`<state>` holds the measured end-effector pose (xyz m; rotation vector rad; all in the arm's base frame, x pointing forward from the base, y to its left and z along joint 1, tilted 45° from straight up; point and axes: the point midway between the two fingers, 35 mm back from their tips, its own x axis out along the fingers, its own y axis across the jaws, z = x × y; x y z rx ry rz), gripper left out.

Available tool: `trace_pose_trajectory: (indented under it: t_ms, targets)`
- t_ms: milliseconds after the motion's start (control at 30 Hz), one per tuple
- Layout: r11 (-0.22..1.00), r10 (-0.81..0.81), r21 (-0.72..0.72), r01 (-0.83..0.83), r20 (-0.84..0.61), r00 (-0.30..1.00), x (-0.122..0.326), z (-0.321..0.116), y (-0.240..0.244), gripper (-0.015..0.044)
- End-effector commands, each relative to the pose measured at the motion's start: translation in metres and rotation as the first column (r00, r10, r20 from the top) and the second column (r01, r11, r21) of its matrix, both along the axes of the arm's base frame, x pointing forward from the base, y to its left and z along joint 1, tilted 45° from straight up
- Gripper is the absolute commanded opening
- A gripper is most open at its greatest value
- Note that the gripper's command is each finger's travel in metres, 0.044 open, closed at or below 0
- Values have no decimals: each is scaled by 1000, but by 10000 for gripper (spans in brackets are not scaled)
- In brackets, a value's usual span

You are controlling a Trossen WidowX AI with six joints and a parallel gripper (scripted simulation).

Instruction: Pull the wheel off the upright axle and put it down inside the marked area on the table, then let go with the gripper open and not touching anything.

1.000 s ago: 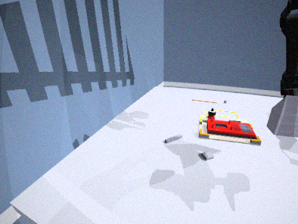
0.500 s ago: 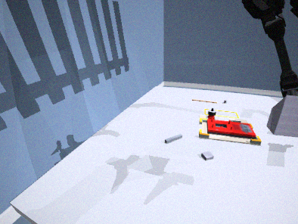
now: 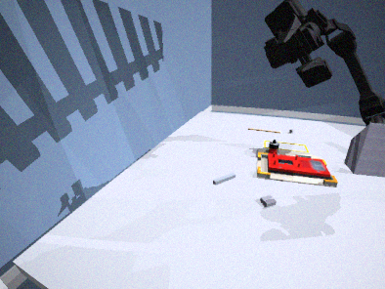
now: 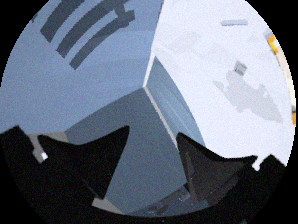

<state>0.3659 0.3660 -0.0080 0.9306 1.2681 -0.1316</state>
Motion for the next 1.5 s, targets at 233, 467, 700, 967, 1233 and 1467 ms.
trace_pose_trajectory:
  t_ms: [233, 467, 700, 967, 1233, 1467]
  targets:
    - [754, 143, -640, -144, -54, 988, 33, 0, -188, 300]
    - [429, 203, -819, -382, -325, 924, 20, 23, -295, 300]
    - [164, 180, -763, -625, -600, 780, -1, 52, -369, 300]
    - [163, 180, -763, -625, -600, 780, -1, 52, -369, 300]
    - [163, 180, -763, -625, -600, 780, -4, 55, -373, 300]
    - [164, 181, -763, -625, -600, 780, 1, 26, -400, 300]
